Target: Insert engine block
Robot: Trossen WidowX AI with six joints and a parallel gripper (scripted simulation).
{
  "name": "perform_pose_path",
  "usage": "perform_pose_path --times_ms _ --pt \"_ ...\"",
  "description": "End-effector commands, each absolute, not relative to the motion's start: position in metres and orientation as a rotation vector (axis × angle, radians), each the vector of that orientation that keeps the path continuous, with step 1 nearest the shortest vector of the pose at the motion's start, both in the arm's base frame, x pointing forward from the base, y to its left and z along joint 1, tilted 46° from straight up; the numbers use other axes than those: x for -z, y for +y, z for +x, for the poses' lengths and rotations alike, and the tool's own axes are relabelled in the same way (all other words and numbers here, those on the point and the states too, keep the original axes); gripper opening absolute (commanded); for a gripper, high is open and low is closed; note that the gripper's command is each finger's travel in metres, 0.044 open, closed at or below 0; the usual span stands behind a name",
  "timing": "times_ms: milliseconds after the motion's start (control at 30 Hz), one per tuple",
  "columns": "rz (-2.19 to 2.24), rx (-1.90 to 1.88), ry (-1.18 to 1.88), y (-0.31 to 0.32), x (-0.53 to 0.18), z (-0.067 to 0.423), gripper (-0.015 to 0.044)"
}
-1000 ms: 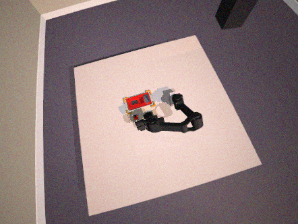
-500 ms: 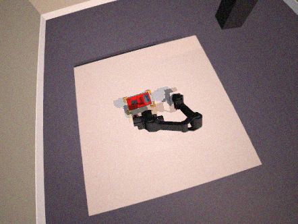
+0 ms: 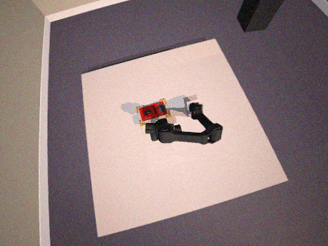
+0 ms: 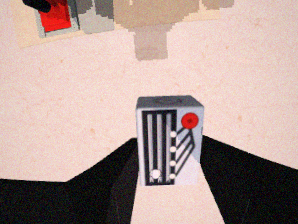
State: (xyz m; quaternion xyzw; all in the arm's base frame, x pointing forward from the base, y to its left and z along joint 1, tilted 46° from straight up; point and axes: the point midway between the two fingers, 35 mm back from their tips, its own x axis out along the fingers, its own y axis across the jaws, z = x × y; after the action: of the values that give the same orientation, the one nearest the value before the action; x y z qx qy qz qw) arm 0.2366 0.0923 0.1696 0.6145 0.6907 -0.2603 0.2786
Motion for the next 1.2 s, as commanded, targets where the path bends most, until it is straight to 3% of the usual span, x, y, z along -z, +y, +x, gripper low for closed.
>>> perform_pose_path --times_ms 0,1167 --pt "1.648 0.69 1.849 0.085 -0.179 0.237 0.0" --pt "1.294 0.183 1.829 0.049 -0.124 0.29 0.0"
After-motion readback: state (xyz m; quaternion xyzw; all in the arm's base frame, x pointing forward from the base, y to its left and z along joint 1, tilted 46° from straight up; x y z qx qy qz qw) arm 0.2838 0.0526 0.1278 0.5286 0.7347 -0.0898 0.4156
